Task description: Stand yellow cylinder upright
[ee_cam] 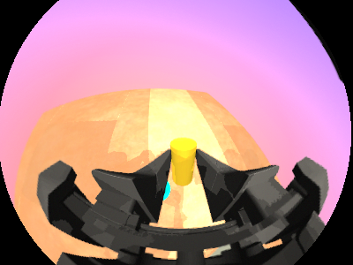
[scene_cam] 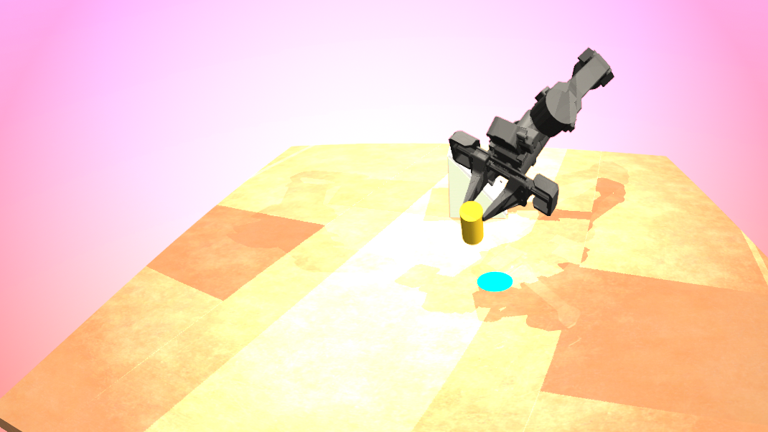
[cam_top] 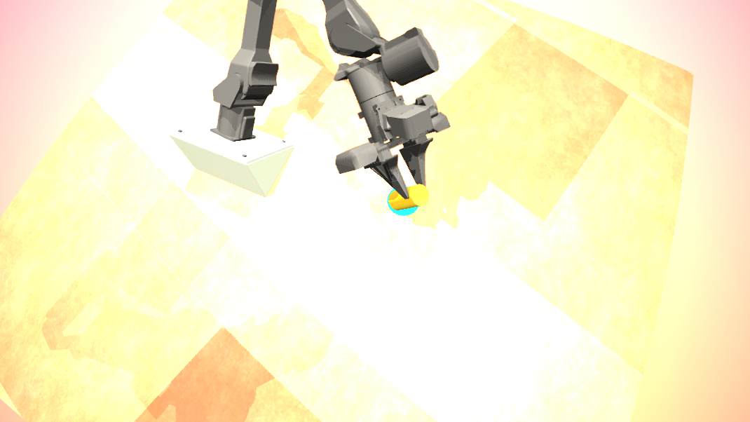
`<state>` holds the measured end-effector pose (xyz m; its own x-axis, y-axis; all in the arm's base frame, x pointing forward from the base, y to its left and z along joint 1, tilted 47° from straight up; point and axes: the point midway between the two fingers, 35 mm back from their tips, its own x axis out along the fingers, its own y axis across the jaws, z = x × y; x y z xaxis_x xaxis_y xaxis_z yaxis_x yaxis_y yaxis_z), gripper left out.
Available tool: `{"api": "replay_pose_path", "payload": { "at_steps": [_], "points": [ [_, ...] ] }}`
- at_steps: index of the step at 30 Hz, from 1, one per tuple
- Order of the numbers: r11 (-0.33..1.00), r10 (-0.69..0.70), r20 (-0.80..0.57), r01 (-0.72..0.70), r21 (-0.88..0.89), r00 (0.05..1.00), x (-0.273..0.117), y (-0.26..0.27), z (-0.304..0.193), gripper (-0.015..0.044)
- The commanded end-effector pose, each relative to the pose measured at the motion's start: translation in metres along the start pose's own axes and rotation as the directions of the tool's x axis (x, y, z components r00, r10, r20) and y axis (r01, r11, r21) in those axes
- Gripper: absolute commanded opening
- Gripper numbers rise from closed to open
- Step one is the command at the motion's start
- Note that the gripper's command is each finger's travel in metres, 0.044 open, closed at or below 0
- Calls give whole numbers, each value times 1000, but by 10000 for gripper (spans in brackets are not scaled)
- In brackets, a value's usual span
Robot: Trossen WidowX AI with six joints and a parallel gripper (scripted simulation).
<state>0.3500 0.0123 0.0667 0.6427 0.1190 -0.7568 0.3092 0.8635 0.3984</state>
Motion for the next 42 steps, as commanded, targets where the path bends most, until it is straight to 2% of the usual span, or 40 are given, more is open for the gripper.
{"api": "replay_pose_path", "payload": {
  "at_steps": [1,42],
  "points": [
    [1000,-1,23,0,13,1000,-1,-1,-4,105],
    [988,61,295,-100,118,953,-25,3,-4,105]
  ]
}}
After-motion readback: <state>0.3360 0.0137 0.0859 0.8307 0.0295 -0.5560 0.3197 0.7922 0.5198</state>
